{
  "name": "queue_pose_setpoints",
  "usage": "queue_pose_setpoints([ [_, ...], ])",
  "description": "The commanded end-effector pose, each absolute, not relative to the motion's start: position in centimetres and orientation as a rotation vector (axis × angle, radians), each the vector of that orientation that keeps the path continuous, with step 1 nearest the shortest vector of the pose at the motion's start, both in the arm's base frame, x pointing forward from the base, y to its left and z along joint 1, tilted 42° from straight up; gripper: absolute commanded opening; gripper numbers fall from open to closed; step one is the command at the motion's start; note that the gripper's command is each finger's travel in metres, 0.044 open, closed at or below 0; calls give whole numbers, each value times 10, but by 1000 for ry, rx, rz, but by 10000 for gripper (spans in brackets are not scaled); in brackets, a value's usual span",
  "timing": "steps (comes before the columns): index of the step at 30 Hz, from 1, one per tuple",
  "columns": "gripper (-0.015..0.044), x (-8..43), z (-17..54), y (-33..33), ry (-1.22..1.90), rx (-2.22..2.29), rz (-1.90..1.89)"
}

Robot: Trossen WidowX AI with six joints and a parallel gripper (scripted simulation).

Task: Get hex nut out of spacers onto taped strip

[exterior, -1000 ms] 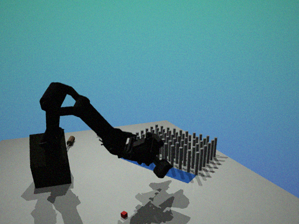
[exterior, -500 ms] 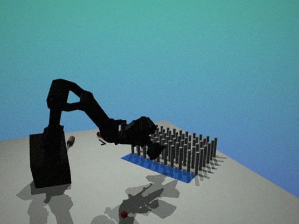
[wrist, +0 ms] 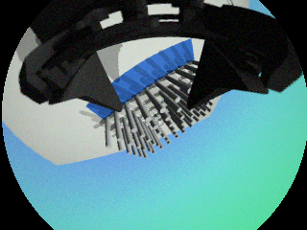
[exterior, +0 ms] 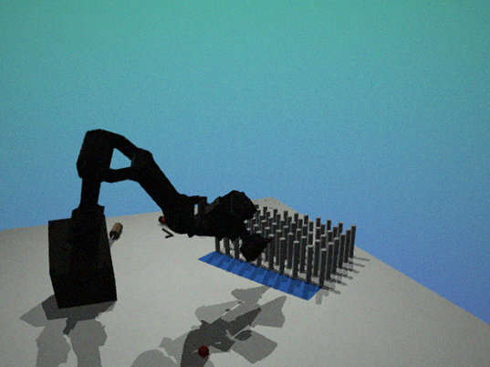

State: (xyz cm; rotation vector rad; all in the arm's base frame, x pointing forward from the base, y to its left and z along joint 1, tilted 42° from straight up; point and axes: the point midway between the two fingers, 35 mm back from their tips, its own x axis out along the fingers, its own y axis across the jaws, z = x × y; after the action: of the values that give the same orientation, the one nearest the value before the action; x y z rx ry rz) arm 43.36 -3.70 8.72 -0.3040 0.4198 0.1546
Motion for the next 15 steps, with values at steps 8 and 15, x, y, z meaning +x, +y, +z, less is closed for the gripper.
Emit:
queue_pose_setpoints([
  [8,440,434,87,-37,420,-302,150],
  [15,440,437,80,16,470,-173,262],
])
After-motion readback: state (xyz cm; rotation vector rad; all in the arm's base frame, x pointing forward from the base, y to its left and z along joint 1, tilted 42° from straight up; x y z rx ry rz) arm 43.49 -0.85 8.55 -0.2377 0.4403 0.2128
